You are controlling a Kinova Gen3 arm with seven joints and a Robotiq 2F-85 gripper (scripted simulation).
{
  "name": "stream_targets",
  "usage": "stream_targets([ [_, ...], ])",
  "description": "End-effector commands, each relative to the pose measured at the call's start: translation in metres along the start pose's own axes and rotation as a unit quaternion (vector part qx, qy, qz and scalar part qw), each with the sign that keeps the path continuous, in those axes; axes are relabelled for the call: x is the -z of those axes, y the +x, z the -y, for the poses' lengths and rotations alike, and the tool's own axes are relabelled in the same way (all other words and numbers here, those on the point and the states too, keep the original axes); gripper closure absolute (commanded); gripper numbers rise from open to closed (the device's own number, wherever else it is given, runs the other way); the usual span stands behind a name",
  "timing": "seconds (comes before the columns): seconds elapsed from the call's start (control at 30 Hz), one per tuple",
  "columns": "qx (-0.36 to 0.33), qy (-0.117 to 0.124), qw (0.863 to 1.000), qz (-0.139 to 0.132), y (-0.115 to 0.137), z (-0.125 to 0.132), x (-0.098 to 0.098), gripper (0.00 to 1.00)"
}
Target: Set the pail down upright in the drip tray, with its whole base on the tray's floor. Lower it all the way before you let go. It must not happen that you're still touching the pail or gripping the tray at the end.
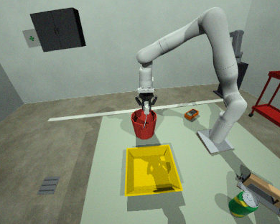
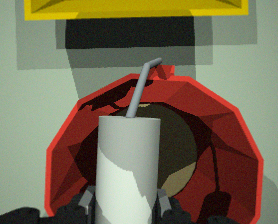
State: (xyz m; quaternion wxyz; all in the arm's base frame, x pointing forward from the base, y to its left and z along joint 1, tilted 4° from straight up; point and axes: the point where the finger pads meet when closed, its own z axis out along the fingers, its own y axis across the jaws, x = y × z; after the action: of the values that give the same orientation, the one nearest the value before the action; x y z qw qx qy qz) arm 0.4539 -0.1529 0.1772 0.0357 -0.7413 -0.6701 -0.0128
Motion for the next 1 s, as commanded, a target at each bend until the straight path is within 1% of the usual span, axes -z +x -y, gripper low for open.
stream_targets([
  [0.0, 0.000, -0.001, 1.000, 0.000, -0.0001, -0.0002, 0.0005, 0.90],
  [0.57, 0.000, -0.001, 1.000, 0.000, -0.0001, -0.0002, 0.0016, 0.90],
  [0.97, 0.000, -0.001, 1.000, 0.000, -0.0001, -0.0002, 0.0096, 0.90],
])
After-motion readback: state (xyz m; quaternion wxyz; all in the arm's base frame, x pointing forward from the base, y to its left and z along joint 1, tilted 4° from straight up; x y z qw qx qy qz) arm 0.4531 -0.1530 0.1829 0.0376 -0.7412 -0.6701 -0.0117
